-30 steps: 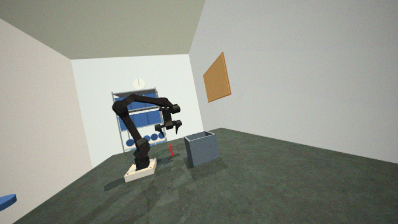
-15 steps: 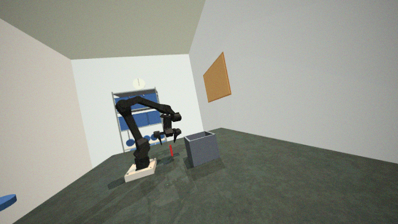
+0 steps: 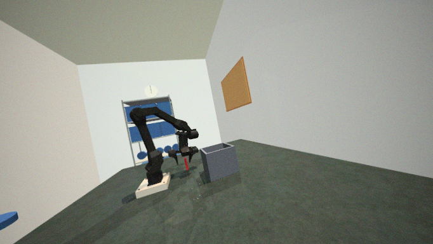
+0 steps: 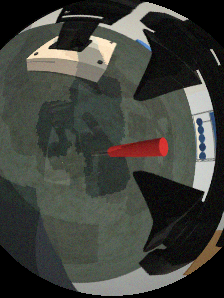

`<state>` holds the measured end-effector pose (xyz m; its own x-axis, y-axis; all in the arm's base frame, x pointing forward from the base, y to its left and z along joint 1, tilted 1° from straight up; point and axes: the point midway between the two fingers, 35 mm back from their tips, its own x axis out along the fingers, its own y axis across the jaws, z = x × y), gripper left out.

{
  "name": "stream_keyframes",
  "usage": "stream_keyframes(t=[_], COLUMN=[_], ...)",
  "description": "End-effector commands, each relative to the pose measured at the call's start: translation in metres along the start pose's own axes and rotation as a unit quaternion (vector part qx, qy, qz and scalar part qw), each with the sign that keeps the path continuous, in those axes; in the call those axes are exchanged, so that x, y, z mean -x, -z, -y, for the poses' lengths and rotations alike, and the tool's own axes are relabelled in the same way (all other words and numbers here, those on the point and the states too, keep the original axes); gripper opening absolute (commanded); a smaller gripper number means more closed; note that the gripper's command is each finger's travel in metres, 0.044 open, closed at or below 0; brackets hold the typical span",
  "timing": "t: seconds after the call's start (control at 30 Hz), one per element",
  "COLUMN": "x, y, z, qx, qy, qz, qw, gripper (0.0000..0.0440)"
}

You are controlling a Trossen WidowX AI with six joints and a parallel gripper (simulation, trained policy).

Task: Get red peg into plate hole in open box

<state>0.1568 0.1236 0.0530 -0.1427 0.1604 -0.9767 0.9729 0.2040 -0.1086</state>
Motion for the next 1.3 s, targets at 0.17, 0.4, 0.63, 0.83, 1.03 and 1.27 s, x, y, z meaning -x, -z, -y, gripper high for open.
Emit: stream_keyframes(t=[0.17,0.4,0.63,0.83,1.03,1.27], x=[-0.013,-0.012,0.006,0.022,0.044,0.074], y=[-0.002,0.003,0.015,0.021,0.025,0.025], z=[-0.006,-0.013,-0.019,-0.023,-0.027,-0.033], qx=[0.017,0.039,0.042,0.048,0.060,0.078], qy=[0.000,-0.008,-0.039,-0.063,-0.091,-0.127], qz=[0.006,-0.005,-0.036,-0.056,-0.070,-0.073], qw=[1.000,0.999,0.998,0.995,0.992,0.986], gripper=[0.0164,0.0024,0.0011,0.0000,0.0000,0.0000])
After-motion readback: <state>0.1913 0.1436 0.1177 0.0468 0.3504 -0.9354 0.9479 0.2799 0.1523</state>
